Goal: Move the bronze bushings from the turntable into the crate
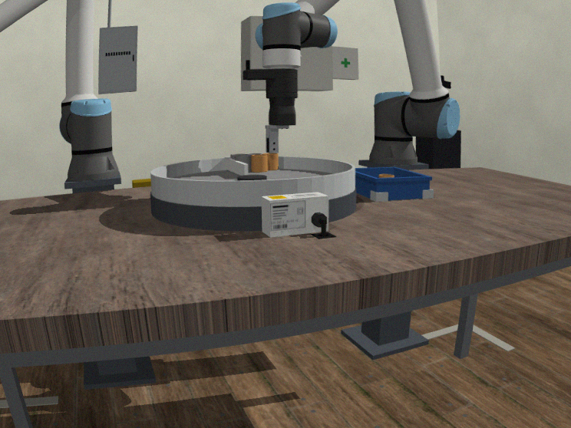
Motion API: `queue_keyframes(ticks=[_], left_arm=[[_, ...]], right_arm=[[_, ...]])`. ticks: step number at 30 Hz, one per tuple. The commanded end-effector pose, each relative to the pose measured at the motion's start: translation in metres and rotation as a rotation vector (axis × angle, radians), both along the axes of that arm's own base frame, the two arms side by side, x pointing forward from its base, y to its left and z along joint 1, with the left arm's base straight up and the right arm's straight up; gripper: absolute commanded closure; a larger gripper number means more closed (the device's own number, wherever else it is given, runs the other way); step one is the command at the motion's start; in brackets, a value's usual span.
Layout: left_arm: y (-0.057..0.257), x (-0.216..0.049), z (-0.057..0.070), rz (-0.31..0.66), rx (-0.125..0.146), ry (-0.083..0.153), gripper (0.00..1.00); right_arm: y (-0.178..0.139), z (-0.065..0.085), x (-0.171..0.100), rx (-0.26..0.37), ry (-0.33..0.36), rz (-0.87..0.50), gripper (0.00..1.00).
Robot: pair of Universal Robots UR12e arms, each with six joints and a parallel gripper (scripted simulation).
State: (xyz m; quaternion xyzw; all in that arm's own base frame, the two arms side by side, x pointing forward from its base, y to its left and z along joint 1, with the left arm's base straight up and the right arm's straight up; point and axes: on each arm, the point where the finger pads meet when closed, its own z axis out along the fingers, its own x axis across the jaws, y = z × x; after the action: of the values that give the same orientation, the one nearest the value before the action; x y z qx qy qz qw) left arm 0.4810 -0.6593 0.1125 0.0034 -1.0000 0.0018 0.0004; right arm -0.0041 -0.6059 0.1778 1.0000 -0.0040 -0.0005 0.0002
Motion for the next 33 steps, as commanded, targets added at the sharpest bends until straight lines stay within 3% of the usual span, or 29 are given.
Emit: queue_keyframes(ticks=[1, 14, 27, 33], left_arm=[[0.001, 0.001, 0.000, 0.001, -0.001, -0.001, 0.64], [0.001, 0.001, 0.000, 0.001, 0.000, -0.001, 0.64], [0.002, 0.000, -0.021, 0.001, 0.003, 0.000, 0.64], [0.002, 0.000, -0.026, 0.001, 0.003, 0.000, 0.64]], right_arm=[[0.002, -0.001, -0.001, 0.000, -0.001, 0.000, 0.00], [0.002, -0.001, -0.001, 0.000, -0.001, 0.000, 0.00], [0.002, -0.001, -0.001, 0.000, -0.001, 0.000, 0.00], [0.002, -0.001, -0.001, 0.000, -0.001, 0.000, 0.00]])
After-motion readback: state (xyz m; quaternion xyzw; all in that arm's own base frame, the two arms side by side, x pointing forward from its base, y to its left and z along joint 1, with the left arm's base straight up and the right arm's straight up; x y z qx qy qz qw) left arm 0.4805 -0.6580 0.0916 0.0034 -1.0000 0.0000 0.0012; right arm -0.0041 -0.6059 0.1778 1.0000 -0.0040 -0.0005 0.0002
